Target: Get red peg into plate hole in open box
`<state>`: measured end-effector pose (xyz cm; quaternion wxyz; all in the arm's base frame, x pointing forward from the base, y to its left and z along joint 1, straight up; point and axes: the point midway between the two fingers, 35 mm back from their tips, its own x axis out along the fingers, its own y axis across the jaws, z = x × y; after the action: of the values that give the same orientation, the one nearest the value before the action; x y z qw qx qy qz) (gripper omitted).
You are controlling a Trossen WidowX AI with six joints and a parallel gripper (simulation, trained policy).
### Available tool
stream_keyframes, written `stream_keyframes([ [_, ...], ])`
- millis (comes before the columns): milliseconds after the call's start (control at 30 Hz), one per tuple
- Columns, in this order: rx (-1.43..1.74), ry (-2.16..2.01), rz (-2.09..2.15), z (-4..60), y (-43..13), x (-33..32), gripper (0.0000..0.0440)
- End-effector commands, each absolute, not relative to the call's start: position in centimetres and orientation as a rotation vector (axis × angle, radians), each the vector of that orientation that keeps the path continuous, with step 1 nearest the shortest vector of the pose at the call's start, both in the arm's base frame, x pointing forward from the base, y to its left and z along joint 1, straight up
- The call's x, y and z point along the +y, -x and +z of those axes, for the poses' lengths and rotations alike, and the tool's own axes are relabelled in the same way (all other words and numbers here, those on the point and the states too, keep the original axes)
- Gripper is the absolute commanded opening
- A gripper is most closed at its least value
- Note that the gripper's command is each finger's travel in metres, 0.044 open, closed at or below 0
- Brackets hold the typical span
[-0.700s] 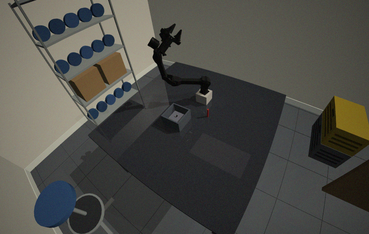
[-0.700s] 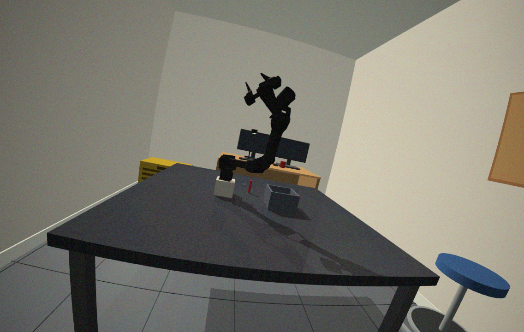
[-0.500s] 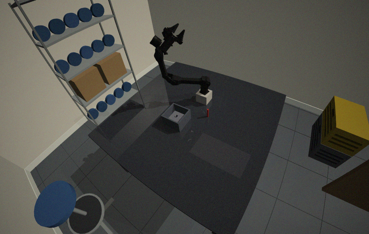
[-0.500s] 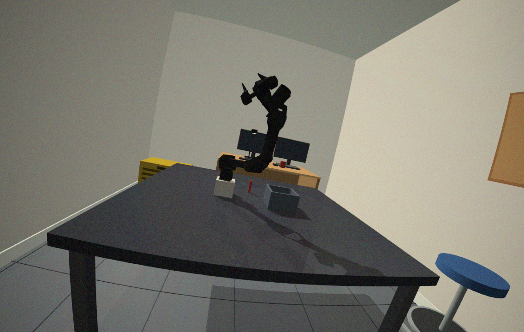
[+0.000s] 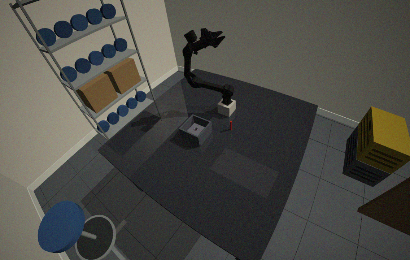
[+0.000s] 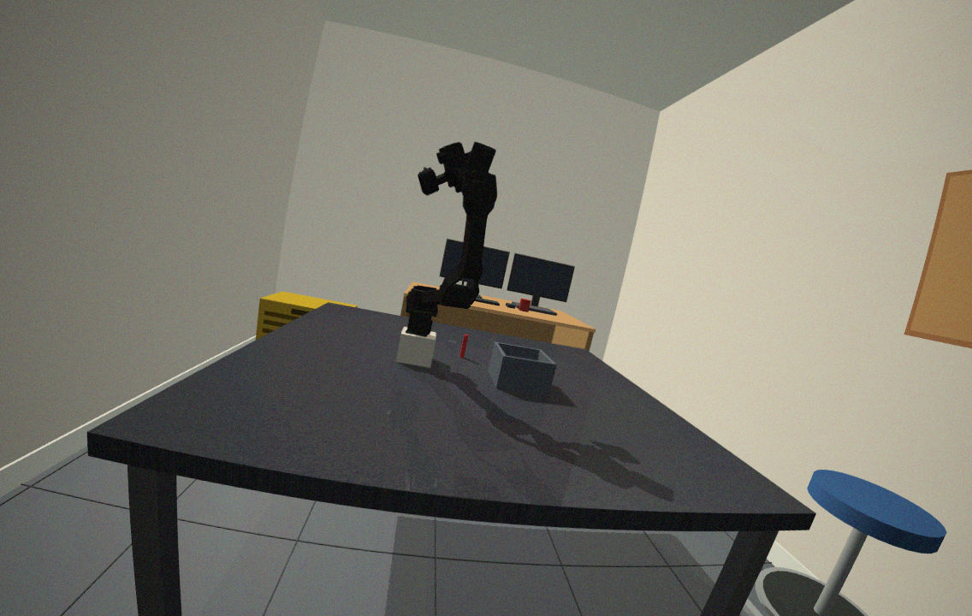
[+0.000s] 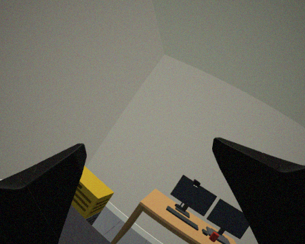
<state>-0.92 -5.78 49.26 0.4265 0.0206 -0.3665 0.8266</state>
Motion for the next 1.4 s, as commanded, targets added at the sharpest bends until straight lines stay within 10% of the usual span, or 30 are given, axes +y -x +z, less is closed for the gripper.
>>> stream_keyframes([
  [0,-0.756,0.026,2.066,48.0,2.0,-3.2,0.044],
  [1367,0.616,0.257,1.342,31.3,-1.9,15.2,0.044],
])
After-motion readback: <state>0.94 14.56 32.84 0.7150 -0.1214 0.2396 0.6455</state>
